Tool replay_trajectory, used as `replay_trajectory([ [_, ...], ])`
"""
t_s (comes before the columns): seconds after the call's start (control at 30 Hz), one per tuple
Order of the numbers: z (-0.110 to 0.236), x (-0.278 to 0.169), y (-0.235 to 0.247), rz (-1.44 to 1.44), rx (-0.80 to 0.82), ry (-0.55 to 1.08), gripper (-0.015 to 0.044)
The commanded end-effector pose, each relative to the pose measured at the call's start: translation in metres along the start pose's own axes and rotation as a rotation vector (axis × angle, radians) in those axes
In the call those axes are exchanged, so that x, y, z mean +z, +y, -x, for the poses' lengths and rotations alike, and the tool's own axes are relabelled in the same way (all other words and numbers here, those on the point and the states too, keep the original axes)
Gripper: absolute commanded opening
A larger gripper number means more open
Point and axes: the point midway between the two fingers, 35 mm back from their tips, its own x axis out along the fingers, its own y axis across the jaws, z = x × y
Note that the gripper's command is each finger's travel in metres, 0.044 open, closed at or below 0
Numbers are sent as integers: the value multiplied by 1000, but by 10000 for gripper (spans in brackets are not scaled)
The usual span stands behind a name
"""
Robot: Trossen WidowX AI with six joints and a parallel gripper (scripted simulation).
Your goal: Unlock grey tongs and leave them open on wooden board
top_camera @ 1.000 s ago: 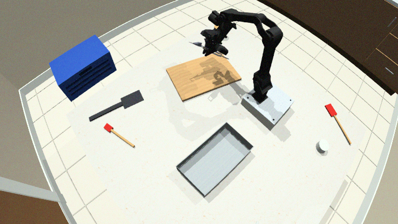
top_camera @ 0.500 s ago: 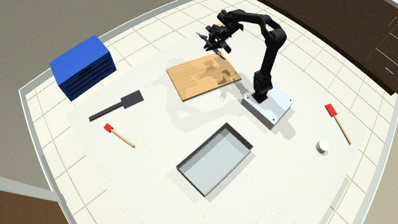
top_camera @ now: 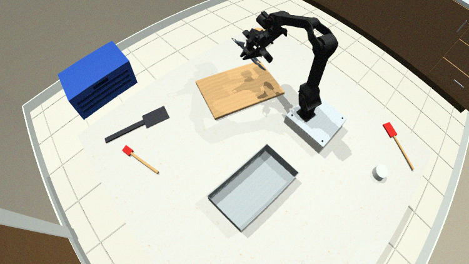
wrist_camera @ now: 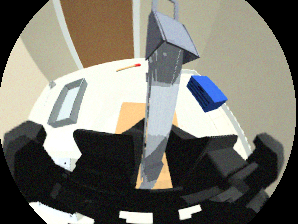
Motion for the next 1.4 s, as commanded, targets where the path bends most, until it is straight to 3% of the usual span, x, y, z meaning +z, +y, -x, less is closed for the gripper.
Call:
replay_trajectory([
  [0.0,1,3,0,12,-5,-10,-150],
  [0.53,-2,2,1,5,4,18,-150],
  [1.37,-48,-23,4,-36,58,707,-150],
])
